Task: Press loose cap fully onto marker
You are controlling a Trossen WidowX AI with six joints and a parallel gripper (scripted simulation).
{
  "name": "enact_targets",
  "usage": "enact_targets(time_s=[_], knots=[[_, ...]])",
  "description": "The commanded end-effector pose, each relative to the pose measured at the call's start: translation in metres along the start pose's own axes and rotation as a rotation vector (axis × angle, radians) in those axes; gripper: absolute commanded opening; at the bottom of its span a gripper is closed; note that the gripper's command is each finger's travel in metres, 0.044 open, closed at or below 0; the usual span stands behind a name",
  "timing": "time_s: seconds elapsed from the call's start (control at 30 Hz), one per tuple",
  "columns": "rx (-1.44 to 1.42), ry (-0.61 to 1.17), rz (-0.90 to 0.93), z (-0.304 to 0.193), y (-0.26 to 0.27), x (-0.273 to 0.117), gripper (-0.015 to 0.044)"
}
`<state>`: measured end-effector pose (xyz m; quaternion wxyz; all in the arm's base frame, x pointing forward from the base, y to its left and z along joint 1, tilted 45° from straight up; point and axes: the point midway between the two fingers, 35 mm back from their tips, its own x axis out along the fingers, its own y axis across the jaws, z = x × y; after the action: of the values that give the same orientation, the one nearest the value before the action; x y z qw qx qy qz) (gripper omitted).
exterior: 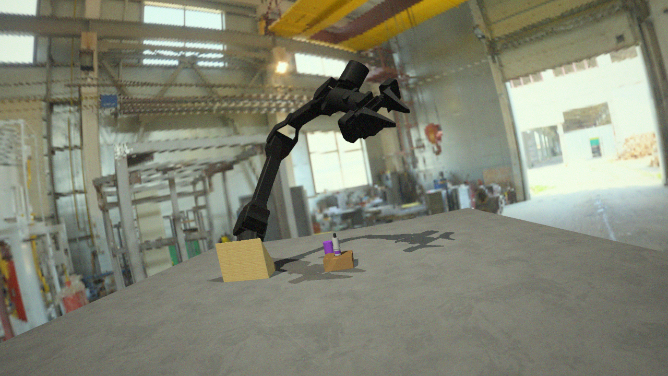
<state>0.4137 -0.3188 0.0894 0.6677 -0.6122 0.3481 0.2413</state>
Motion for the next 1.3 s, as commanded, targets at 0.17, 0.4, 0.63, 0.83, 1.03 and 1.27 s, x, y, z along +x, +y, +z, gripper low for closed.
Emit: enact_targets(time_s=[0.17,0.4,0.63,0.83,1.03,1.27], knots=[[0.742,-0.182,0.265,0.102,0.035,-0.035,0.0240],[1.069,-0.190,0.437,0.144,0.054,-0.056,0.0240],[1.376,-0.150,0.618,0.185,0.072,-0.081,0.0240],[1.635,-0.065,0.785,0.218,0.088,-0.106,0.0240],[1.885,0.075,0.955,0.248,0.106,-0.133,0.0240],[2.157,0.317,1.142,0.279,0.128,-0.167,0.0240]])
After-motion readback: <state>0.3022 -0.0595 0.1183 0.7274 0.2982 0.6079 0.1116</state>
